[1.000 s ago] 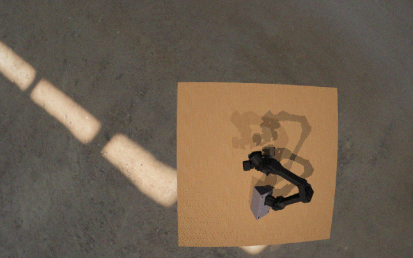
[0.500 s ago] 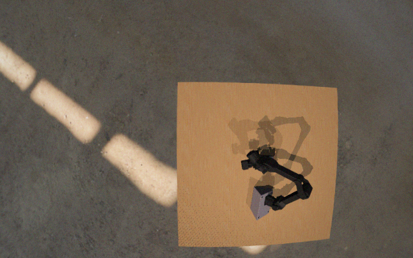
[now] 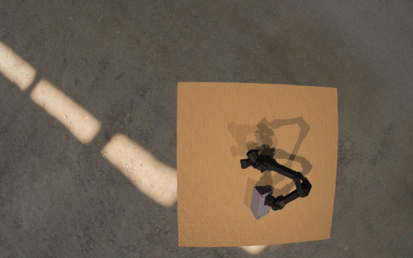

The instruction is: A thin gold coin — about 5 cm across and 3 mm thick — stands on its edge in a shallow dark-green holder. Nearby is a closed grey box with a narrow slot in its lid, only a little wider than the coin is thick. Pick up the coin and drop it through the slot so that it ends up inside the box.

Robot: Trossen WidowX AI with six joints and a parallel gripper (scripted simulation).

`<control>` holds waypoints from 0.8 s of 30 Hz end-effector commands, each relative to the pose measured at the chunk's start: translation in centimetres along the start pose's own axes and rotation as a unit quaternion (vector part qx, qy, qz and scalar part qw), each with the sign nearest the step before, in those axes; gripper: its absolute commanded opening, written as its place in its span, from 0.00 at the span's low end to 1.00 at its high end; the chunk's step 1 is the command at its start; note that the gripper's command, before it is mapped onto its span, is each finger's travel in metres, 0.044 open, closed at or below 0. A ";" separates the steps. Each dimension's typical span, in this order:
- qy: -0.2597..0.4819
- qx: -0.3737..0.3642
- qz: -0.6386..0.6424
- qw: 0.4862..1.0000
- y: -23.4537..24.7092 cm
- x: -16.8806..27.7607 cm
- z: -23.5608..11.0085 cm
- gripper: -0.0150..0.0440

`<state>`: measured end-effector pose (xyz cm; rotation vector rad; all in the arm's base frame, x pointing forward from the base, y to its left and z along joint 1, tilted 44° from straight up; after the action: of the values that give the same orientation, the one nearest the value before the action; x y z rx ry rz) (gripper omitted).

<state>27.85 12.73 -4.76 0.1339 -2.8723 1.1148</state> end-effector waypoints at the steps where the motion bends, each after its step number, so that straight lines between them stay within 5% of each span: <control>1: -0.001 0.002 -0.002 1.000 0.0 0.0 0.6 0.53; 20: -0.001 0.003 -0.002 1.000 -0.1 0.2 3.4 0.53; 24: -0.001 0.003 -0.002 1.000 -0.1 0.2 3.4 0.35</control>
<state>27.61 10.42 -7.12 0.1341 -2.8679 1.1193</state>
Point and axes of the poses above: the point midway between the two fingers, 35 mm back from their tips, its own z axis out along the fingers, its own y axis across the jaws, x = y × z, the point moved 9 cm from there along -z, back along the fingers, and after that the axes turned 8 degrees about z, right-handed, at the moved point
